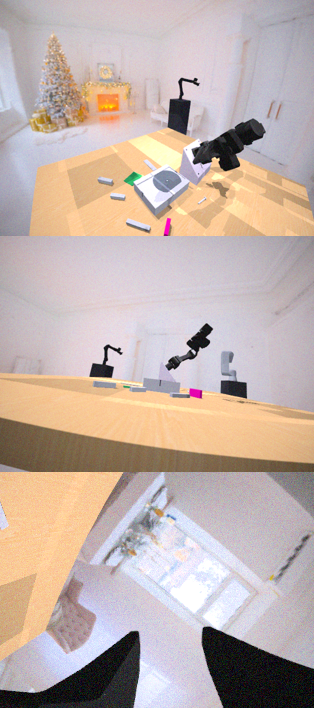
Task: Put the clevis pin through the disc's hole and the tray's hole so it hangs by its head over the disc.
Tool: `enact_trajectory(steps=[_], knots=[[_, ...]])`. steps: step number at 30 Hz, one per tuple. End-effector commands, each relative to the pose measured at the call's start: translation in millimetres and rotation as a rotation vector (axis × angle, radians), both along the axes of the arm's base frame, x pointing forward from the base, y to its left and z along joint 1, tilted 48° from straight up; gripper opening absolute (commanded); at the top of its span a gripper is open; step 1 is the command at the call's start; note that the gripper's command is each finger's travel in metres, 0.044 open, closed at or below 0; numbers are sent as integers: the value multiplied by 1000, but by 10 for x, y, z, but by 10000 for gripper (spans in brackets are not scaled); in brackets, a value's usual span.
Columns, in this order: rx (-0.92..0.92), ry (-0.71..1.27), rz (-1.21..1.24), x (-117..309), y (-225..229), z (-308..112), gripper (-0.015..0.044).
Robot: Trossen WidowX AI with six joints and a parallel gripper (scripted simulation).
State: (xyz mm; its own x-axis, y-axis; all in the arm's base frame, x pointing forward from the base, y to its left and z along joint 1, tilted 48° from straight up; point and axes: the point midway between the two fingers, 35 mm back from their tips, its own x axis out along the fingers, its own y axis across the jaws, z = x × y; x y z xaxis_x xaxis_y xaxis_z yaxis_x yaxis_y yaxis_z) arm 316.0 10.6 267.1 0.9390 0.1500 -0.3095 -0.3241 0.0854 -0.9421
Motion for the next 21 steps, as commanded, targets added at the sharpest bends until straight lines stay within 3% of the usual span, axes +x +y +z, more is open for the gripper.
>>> enact_trajectory(steps=[1,9,17,21], knots=[[-105,111,208,-93,340,-391,160],[-303,293,806,-729,1113,-1228,160],[-342,334,1457,-1787,1579,-1744,160],[-336,332,1510,-1904,1587,-1777,160]])
